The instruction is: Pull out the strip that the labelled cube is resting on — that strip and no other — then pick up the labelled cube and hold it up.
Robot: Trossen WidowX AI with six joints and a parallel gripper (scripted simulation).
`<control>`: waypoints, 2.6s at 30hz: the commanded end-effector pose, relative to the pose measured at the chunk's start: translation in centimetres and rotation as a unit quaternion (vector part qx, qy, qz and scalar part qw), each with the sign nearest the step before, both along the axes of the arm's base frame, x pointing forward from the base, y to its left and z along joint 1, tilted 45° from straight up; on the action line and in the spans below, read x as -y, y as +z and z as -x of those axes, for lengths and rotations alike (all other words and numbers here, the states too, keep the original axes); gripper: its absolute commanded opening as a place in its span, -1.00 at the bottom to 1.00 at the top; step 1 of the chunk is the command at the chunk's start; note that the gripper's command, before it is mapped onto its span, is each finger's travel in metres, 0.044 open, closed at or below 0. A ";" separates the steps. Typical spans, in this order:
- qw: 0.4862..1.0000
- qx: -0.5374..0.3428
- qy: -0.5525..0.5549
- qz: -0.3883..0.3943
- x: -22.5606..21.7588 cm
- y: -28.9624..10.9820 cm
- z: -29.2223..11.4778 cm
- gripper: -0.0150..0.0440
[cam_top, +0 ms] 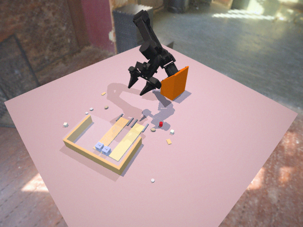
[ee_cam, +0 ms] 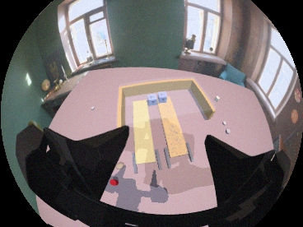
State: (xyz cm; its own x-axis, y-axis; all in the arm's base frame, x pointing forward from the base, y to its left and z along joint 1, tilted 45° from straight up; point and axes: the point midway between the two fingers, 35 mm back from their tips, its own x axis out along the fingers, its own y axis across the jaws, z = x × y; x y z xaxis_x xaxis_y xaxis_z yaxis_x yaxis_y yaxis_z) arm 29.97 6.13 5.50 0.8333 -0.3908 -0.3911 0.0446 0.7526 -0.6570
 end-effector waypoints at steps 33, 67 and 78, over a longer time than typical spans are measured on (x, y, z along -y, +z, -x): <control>0.935 -0.306 -0.169 0.069 7.7 -4.0 -9.0 -0.49; 0.874 -0.422 -0.231 0.070 12.8 -5.4 -9.0 -0.49; 0.874 -0.422 -0.231 0.070 14.0 -6.8 -9.1 -0.49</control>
State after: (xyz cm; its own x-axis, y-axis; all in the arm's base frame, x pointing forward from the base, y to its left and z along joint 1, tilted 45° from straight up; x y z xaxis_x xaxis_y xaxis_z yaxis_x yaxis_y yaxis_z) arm 39.09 -7.56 -0.78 0.0108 -0.7028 -0.7113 -0.2176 0.6927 -0.6876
